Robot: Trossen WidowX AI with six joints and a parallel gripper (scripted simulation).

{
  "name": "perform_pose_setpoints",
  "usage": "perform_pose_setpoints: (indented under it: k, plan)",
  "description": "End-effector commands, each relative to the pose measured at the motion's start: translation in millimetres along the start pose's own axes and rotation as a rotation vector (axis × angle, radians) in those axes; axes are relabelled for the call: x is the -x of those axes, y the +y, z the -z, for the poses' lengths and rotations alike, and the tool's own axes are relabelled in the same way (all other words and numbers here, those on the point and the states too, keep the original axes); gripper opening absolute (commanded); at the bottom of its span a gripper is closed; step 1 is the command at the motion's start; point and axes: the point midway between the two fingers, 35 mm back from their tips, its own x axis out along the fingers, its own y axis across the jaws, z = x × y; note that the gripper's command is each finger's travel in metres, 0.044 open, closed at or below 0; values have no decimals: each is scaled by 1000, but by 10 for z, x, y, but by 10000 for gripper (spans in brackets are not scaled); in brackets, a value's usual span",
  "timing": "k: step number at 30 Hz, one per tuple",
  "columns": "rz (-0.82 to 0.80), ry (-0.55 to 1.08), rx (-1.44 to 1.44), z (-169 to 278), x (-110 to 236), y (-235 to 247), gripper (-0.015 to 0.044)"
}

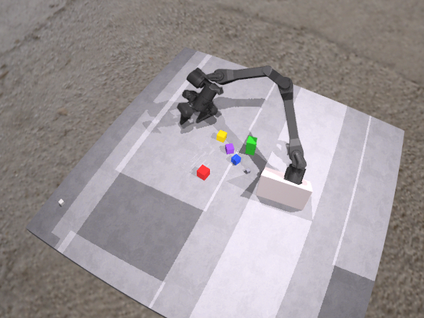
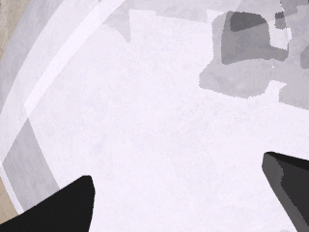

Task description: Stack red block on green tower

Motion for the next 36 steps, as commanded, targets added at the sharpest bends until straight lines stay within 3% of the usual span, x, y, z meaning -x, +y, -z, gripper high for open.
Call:
perform_pose_setpoints:
  k: [1,16,24,32,36]
  plan:
    - [83,100,64,455,-80,285,440]
    - [441,222,298,1832,-17,778,440]
    - [462,218,312,1908,-12,806,440]
    - [463,217,312,1967,-424,585,440]
    - [464,217,312,1988,-468,556,440]
